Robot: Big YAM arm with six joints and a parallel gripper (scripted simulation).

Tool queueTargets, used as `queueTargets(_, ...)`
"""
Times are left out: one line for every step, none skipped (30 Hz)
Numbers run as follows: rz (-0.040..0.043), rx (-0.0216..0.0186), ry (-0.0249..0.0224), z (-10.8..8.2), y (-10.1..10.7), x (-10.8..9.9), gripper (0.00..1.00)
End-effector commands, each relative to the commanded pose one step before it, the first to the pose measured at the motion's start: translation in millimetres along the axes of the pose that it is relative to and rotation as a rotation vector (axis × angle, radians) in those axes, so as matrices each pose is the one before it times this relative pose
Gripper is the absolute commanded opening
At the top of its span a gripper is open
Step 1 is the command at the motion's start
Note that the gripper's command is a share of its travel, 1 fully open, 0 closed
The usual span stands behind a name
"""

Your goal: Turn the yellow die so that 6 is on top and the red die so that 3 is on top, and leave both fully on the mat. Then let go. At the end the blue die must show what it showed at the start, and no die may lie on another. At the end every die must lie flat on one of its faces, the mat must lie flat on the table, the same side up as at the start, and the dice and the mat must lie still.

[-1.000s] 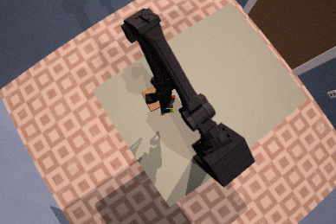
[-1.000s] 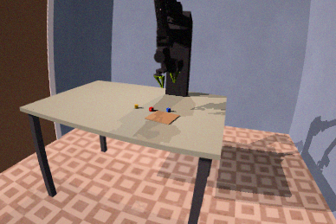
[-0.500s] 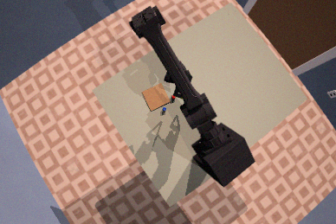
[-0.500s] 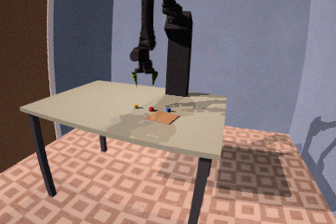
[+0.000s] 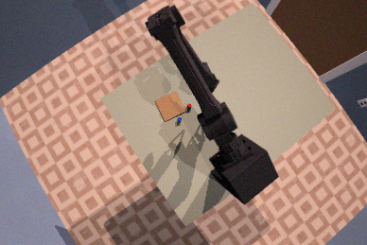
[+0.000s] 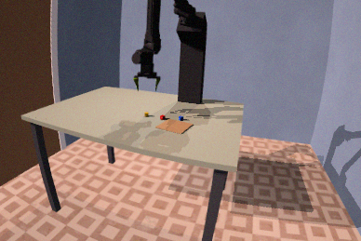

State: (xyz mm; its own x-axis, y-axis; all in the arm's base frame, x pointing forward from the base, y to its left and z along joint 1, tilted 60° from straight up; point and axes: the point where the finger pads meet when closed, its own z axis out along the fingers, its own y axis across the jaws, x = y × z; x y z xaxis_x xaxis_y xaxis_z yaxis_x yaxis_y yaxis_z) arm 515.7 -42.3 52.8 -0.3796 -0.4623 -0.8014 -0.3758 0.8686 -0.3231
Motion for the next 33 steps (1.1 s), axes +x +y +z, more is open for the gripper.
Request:
queueTargets(0.02486, -0.00033, 0.01002, 0.15, 1.1, 9.64, 1.0)
queueTargets(-0.00006, -0.00009, -0.00004, 0.02, 0.05, -0.03, 1.0)
queueTargets(-0.00045, 0.0, 0.0, 0.0, 0.0, 0.0, 1.0)
queueTargets(-0.00362, 0.0, 0.0, 0.0, 0.0, 0.0, 1.0)
queueTargets(-0.0006, 0.0, 0.0, 0.0, 0.0, 0.0, 1.0)
queueTargets(0.0, 0.0, 0.0, 0.0, 0.0, 0.0, 1.0)
queueTargets(0.00171, 0.00008, -0.00018, 0.05, -0.05, -0.1, 1.0)
queueTargets(0.00511, 0.00052, -0.00121, 0.32, -0.31, -0.65, 1.0)
queueTargets(0.00476, 0.00131, -0.00311, 0.81, -0.77, -1.67, 1.0)
queueTargets(0.00872, 0.00233, -0.00571, 1.48, -1.39, -3.05, 1.0)
queueTargets(0.0, 0.0, 0.0, 0.0, 0.0, 0.0, 1.0)
queueTargets(0.0, 0.0, 0.0, 0.0, 0.0, 0.0, 1.0)
queueTargets(0.01799, -0.00309, 0.0019, 1.47, 0.76, -0.72, 1.0)
queueTargets(0.02256, -0.00078, -0.00327, 1.44, 1.04, -1.49, 1.0)
queueTargets(0.02975, -0.00167, -0.00324, 1.87, 1.55, -1.66, 1.0)
queueTargets(0.03865, -0.00284, -0.00052, 2.16, 1.86, -0.94, 1.0)
queueTargets(0.04871, 0.00012, 0.00001, 1.88, -0.14, -0.09, 1.0)
queueTargets(0.05616, 0.00014, 0.00001, 2.17, -0.15, -0.09, 1.0)
queueTargets(0.05227, 0.00013, 0.00001, 2.02, -0.12, -0.08, 1.0)
queueTargets(0.01085, 0.00003, 0.0, 0.42, -0.02, -0.02, 1.0)
queueTargets(0.05206, 0.00013, 0.00001, 2.02, -0.11, -0.07, 1.0)
queueTargets(0.01735, 0.00004, 0.0, 0.67, -0.03, -0.02, 1.0)
queueTargets(0.04605, 0.00084, -0.00001, 1.66, -0.51, 0.01, 1.0)
queueTargets(0.02952, 0.00054, -0.00003, 1.07, -0.33, 0.0, 1.0)
queueTargets(0.03703, -0.00024, 0.00005, 1.5, 0.15, -0.04, 1.0)
queueTargets(0.0341, -0.00022, 0.00005, 1.38, 0.14, -0.03, 1.0)
queueTargets(0.00787, -0.00005, 0.00001, 0.32, 0.03, 0.0, 1.0)
queueTargets(0.0, 0.0, 0.0, 0.0, 0.0, 0.0, 1.0)
queueTargets(0.0, 0.0, 0.0, 0.0, 0.0, 0.0, 1.0)
queueTargets(0.08359, 0.00138, -0.00021, 3.06, -0.83, -0.04, 1.0)
queueTargets(0.04611, -0.00076, 0.00027, 1.96, 0.5, 0.06, 1.0)
queueTargets(0.03343, -0.00054, 0.00021, 1.42, 0.36, 0.07, 1.0)
queueTargets(0.00478, -0.00008, 0.00003, 0.2, 0.05, 0.01, 1.0)
